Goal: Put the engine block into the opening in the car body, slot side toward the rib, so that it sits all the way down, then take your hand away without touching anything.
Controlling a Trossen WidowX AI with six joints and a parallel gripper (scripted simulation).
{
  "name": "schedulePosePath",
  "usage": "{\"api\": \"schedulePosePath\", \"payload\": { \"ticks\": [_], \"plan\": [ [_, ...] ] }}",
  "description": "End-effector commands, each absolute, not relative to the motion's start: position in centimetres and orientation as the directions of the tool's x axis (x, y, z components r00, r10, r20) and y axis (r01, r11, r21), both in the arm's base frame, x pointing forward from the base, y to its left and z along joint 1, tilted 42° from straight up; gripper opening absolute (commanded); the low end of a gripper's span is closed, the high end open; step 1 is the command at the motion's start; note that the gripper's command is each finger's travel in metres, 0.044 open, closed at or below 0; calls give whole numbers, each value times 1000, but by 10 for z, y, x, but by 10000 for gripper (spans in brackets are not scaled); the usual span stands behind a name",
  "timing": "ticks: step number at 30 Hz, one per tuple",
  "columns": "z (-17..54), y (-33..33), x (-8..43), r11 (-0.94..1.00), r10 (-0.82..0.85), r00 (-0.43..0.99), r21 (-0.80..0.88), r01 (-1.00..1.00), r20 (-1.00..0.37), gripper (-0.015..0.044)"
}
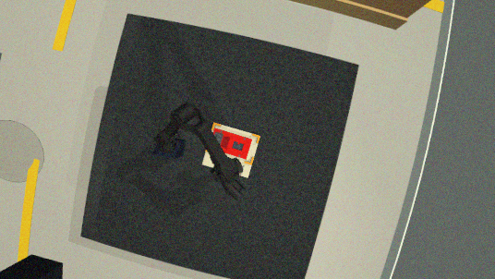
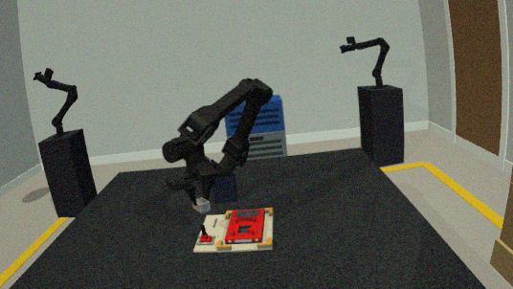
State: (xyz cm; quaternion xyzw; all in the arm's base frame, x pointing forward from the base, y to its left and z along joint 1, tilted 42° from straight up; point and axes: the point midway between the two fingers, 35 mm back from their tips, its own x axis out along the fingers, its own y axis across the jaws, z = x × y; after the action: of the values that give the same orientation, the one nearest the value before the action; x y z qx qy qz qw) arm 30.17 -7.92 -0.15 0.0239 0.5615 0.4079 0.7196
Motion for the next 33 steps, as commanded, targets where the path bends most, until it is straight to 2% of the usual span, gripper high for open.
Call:
{"api": "schedulePosePath", "payload": {
  "ticks": [1, 33],
  "plan": [
    [3, -68, 306, 695, 617, 42, 520, -497, -785, 0],
    [35, 24, 331, 757, 651, 38, 652, 37, -758, 0]
  ]
}}
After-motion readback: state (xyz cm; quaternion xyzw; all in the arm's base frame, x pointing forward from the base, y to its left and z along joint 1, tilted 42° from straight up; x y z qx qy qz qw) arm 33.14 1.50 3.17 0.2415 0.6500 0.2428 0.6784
